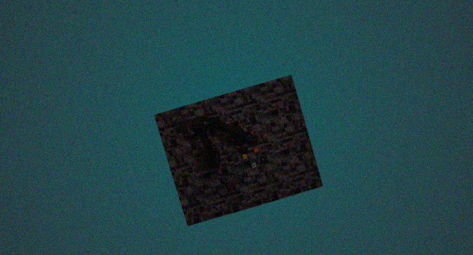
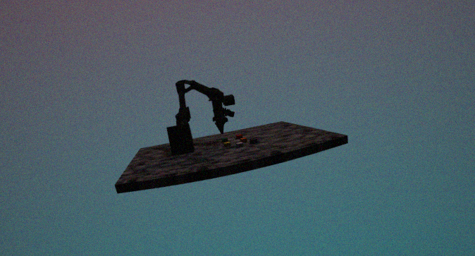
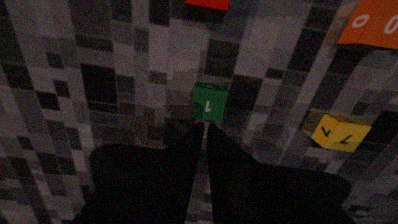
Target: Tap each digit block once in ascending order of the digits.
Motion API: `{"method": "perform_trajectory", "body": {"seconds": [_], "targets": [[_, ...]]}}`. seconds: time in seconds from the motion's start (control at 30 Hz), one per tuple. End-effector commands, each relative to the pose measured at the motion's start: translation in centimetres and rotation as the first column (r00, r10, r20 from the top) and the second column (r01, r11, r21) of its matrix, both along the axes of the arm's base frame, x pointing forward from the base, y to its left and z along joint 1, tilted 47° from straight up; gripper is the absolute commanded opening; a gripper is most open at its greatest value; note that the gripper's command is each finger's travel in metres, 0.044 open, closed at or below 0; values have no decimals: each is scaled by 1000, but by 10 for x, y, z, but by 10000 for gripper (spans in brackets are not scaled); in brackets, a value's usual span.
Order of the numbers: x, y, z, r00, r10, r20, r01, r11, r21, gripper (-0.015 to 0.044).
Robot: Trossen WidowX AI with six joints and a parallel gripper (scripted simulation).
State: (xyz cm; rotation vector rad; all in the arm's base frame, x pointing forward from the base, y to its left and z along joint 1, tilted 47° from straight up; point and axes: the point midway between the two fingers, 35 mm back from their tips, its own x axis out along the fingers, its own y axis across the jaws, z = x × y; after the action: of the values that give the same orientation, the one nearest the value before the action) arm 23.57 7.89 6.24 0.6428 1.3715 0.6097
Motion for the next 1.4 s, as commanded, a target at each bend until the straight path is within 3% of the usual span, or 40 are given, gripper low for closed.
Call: {"method": "perform_trajectory", "body": {"seconds": [0.0, 0.8, 1.13, 1.37], "targets": [[-1, 5, -4, 1000, -4, -6, 4, 1000, 7, 20], [1, 26, -23, 1000, -4, -6, 4, 1000, 9, 20], [-1, -3, 2, 1000, -4, -6, 4, 1000, 3, 20], [-10, -56, 52, 1000, -4, -8, 4, 1000, 4, 20]]}}
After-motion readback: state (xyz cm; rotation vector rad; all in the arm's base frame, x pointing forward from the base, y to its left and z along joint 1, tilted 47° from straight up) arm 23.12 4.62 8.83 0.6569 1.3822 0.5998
